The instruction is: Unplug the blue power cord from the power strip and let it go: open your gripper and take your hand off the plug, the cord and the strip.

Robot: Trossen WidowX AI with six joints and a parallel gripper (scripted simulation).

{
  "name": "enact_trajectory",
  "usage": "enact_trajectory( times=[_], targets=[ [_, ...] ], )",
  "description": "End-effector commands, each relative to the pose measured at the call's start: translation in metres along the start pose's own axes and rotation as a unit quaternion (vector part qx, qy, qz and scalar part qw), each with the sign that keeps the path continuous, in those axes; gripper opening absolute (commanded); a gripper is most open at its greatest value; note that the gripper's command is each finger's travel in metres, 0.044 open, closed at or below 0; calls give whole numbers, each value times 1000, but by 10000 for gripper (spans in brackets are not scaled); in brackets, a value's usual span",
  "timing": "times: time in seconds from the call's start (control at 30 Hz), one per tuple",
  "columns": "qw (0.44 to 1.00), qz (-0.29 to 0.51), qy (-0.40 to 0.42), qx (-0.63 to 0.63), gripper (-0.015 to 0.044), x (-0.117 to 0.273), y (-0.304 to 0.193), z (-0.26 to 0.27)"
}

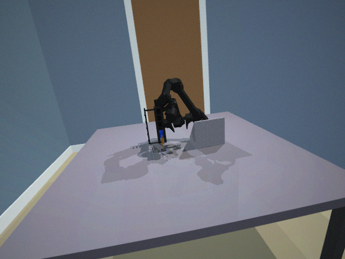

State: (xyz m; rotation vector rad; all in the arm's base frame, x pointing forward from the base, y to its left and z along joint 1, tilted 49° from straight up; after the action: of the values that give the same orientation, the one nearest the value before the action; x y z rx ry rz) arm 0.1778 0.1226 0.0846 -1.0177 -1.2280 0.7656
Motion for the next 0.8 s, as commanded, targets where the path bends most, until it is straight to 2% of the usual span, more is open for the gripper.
enact_trajectory(
  times=[0.0,0.13,0.27,0.77],
  targets=[
    [1000,-5,-1,2,374,1,0,-2],
    [995,-92,-35,33,269,18,2,-38],
    [980,-158,-105,63,164,38,-5,-83],
    [977,-165,-118,67,160,39,-15,-90]
  ],
)
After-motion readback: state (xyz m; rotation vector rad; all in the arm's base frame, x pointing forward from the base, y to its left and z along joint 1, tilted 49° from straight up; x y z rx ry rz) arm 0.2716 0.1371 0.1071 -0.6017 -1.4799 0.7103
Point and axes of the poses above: the point midway between the two fingers, 35 mm back from their tips, its own x axis back along the fingers, its own z axis across the jaws, y = z × x, the point moved 10 cm from there along x, back along the fingers, and after that the axes turned 8 degrees about x, right-handed, at the moved point
